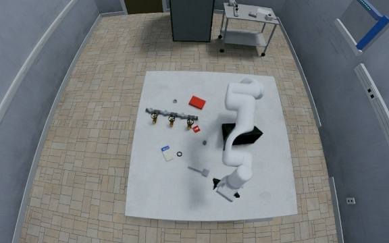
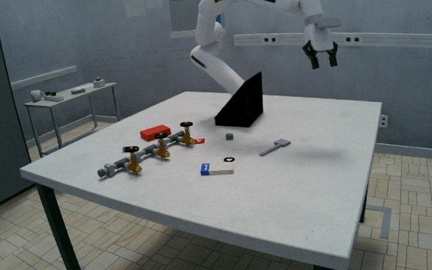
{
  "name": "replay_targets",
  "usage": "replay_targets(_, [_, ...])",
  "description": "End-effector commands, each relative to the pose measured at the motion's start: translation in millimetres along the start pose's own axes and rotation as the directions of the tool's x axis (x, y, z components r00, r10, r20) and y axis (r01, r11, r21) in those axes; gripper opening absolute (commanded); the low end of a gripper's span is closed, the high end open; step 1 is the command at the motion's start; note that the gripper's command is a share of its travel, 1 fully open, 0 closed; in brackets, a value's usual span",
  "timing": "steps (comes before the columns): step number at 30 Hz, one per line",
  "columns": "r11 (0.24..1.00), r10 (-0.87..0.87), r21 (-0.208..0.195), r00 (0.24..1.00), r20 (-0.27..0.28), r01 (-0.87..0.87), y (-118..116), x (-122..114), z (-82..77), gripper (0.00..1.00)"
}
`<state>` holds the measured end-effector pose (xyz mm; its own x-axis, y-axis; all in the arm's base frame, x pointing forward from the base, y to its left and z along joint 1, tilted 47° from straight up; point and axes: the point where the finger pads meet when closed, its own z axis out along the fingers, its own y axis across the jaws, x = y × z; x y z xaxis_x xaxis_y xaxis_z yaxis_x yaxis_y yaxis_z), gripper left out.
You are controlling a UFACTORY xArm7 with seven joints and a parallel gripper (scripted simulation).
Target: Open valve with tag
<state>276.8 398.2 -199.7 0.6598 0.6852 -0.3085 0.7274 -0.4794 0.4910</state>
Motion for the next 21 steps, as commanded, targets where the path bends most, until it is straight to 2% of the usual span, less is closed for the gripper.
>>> replay_targets(1, [1.000, 0.001, 0.003, 1.000, -0.007, -0.001, -1, 2, -3.3, 1.00])
replay_targets(18, [1.000, 0.002, 0.003, 1.000, -0.007, -0.002, 0, 2, -3.4, 1.00])
replay_targets(21, [1.000, 0.027, -0.016, 1.000, -0.008, -0.027, 18, 2, -7.3, 1.00])
